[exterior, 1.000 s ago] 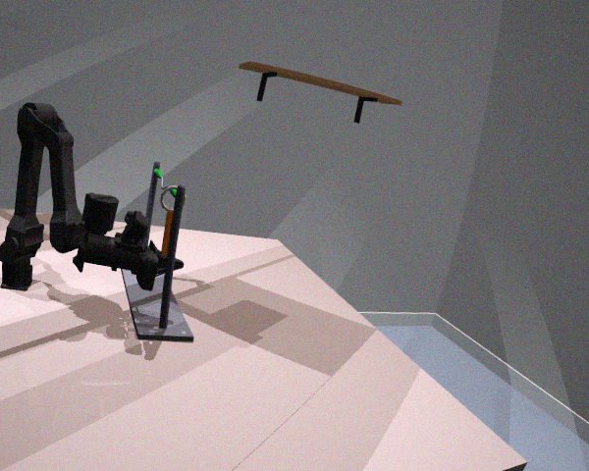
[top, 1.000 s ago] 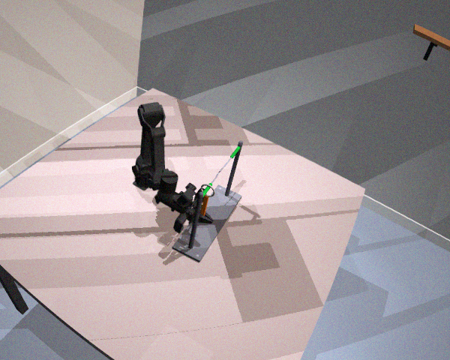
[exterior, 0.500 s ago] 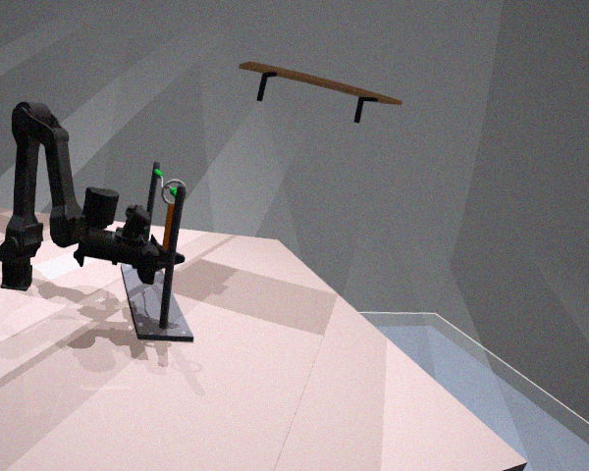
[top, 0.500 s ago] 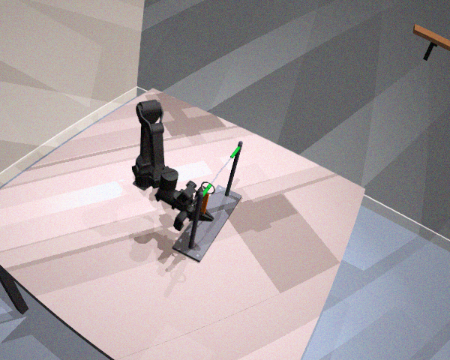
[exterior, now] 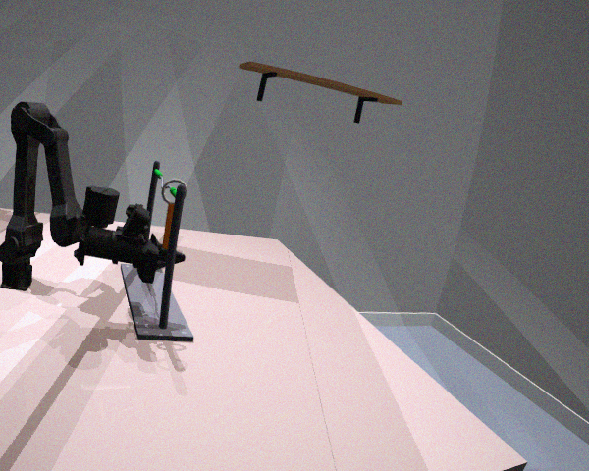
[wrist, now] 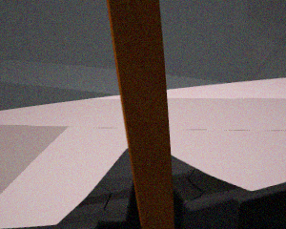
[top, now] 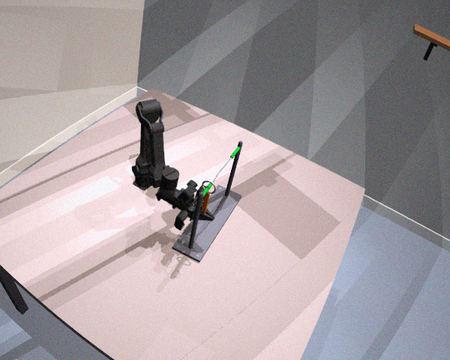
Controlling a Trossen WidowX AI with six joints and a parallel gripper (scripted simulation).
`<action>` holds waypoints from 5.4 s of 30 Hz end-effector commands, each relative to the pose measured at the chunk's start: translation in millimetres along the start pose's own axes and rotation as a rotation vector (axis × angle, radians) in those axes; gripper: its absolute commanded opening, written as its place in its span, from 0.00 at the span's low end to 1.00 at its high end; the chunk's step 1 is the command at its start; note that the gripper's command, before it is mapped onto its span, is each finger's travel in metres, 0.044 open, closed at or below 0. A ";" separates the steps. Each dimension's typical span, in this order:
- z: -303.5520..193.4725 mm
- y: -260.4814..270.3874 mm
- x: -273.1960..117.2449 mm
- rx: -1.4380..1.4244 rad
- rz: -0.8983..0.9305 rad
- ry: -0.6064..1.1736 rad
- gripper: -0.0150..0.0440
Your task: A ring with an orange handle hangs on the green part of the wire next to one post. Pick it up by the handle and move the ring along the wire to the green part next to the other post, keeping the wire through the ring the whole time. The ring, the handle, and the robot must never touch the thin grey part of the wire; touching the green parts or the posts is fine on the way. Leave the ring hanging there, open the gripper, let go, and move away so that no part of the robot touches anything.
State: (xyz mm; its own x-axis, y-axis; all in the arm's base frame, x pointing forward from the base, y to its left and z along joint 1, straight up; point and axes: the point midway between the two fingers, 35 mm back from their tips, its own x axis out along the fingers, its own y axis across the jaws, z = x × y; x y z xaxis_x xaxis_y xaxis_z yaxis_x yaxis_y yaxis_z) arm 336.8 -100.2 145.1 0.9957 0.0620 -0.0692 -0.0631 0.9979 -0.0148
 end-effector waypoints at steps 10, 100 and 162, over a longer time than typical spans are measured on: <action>-0.4 13.0 -0.7 0.005 -0.002 0.000 0.00; -11.7 99.1 -26.0 0.029 -0.013 0.156 0.00; 1.2 165.2 -21.5 0.063 -0.039 0.140 0.00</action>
State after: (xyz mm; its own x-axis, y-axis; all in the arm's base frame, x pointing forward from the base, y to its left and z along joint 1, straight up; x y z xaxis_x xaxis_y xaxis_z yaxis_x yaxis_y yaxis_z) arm 305.6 62.3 146.5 0.9779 0.0169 -0.2082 -0.0043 0.9981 0.0609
